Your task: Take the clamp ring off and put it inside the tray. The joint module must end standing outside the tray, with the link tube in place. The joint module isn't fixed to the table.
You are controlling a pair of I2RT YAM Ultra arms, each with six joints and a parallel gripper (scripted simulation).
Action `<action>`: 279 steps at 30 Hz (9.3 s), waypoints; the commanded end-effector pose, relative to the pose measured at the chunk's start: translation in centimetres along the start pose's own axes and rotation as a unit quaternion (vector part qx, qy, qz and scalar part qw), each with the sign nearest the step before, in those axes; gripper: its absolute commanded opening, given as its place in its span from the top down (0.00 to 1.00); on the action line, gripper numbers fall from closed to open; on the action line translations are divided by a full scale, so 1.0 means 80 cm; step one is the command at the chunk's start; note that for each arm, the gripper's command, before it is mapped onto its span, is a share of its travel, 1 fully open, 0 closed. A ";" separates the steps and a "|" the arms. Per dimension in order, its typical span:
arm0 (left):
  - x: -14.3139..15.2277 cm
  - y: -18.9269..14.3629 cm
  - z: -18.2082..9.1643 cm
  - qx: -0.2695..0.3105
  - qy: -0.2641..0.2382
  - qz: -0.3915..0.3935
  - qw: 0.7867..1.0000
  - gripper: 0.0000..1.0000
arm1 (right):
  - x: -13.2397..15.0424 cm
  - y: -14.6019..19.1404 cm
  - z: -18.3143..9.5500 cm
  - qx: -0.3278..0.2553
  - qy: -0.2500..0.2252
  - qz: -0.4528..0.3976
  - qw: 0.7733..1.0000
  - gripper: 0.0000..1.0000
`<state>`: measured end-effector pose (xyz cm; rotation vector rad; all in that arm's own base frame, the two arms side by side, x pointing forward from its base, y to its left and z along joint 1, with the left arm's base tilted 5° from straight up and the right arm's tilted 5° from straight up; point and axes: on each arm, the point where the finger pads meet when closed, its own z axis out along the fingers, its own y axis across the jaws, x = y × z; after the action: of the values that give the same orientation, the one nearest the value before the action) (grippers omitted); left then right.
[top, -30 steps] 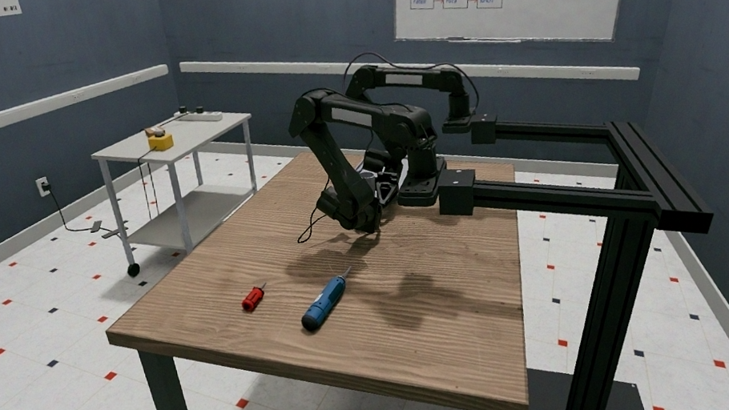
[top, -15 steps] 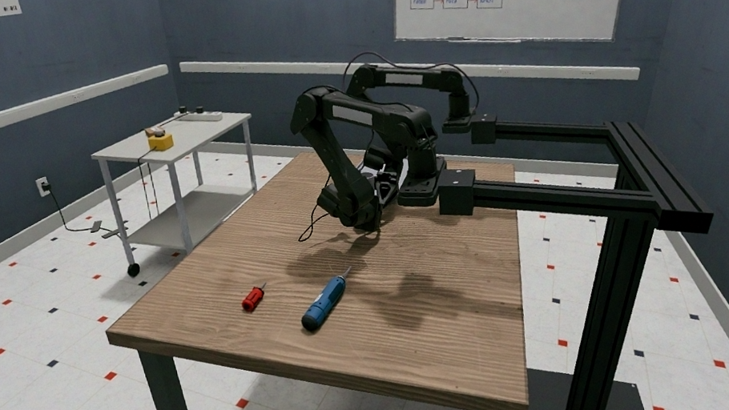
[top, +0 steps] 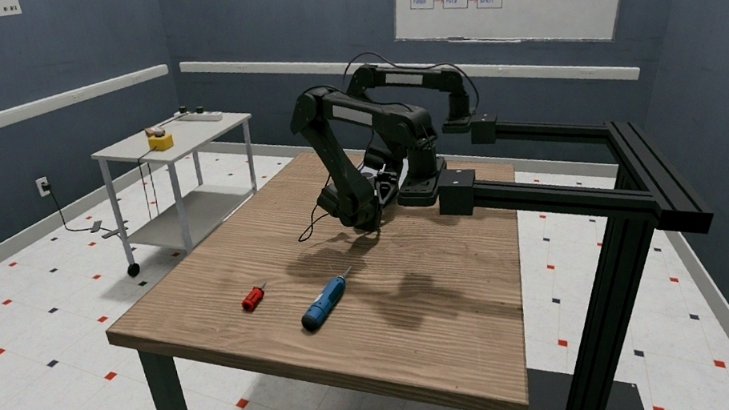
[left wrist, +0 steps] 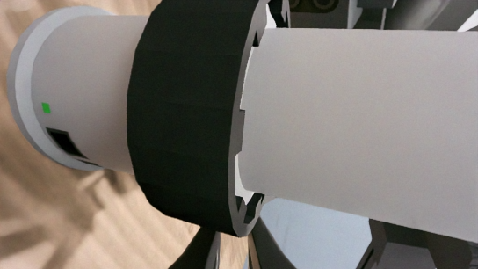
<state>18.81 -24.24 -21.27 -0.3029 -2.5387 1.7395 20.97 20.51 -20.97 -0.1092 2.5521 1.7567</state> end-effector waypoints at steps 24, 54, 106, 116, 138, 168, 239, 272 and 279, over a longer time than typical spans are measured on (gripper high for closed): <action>-0.021 -0.007 -0.008 0.004 0.020 0.030 0.999 0.94 | -0.020 0.003 -0.009 -0.007 0.020 -0.027 0.999 0.94; -0.022 -0.005 -0.017 0.005 0.061 0.038 0.997 0.94 | -0.022 -0.002 -0.018 -0.003 0.063 -0.034 0.997 0.94; -0.010 0.012 -0.030 0.003 0.141 0.037 0.989 0.94 | -0.011 -0.014 -0.030 -0.009 0.142 -0.028 0.989 0.94; -0.012 0.013 -0.034 0.003 0.161 0.042 0.986 0.94 | -0.013 -0.015 -0.034 -0.011 0.162 -0.033 0.986 0.94; -0.017 0.015 -0.039 0.004 0.184 0.051 0.982 0.94 | -0.018 -0.016 -0.038 -0.011 0.187 -0.040 0.981 0.94; -0.019 0.014 -0.042 0.004 0.205 0.056 0.977 0.94 | -0.023 -0.015 -0.040 -0.012 0.208 -0.048 0.977 0.94; -0.029 0.005 -0.044 0.001 0.180 0.057 0.982 0.94 | -0.030 -0.009 -0.043 -0.008 0.185 -0.053 0.981 0.94; -0.042 0.013 -0.043 0.006 0.172 0.071 0.982 0.94 | -0.030 -0.007 -0.037 0.001 0.185 -0.053 0.981 0.94; -0.053 0.006 -0.043 0.002 0.166 0.082 0.983 0.94 | -0.033 -0.008 -0.040 0.001 0.178 -0.052 0.983 0.94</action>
<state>20.86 -20.97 -21.02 -0.7051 -2.2776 1.5360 22.80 17.49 -20.79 -0.5858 2.7147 1.8820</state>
